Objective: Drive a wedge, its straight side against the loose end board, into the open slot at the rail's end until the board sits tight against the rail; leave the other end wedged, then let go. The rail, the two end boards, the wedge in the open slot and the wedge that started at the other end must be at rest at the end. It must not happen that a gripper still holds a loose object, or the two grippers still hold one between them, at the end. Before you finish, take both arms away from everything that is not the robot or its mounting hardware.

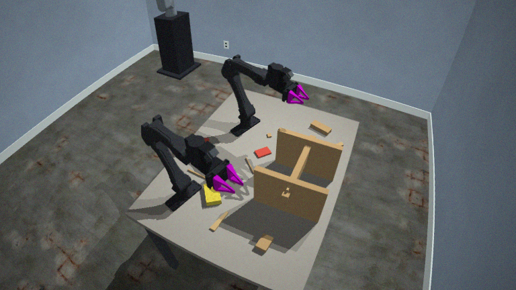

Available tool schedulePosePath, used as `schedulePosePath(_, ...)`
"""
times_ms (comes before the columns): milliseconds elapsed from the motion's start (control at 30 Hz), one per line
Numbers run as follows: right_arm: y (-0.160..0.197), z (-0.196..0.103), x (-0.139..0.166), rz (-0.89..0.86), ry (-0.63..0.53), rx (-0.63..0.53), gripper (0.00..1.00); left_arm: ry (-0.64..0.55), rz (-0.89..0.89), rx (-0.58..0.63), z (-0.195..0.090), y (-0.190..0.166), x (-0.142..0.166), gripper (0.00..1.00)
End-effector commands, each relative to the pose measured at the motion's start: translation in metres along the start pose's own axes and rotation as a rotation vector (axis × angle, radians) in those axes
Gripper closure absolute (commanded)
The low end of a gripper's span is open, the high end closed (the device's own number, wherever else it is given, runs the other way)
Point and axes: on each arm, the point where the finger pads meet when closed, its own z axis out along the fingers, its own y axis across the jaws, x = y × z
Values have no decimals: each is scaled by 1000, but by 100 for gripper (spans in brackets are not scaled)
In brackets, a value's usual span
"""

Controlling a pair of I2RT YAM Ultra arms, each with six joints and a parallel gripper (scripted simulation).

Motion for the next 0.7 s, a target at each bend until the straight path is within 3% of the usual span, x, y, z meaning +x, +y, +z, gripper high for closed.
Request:
schedulePosePath(0, 3, -2, -16, -4, -27, -5, 59, 78, 99, -16, 3, 7, 9, 58)
schedulePosePath(433, 3, -2, -16, -4, -27, -5, 59, 518, 557, 112, 6, 20, 104, 58)
schedulePosePath(500, 3, -2, -16, -4, -27, -5, 59, 518, 557, 112, 6, 20, 104, 58)
schedulePosePath(667, 3, -2, -16, -4, -27, -5, 59, 685, 711, 218, -4, 27, 139, 58)
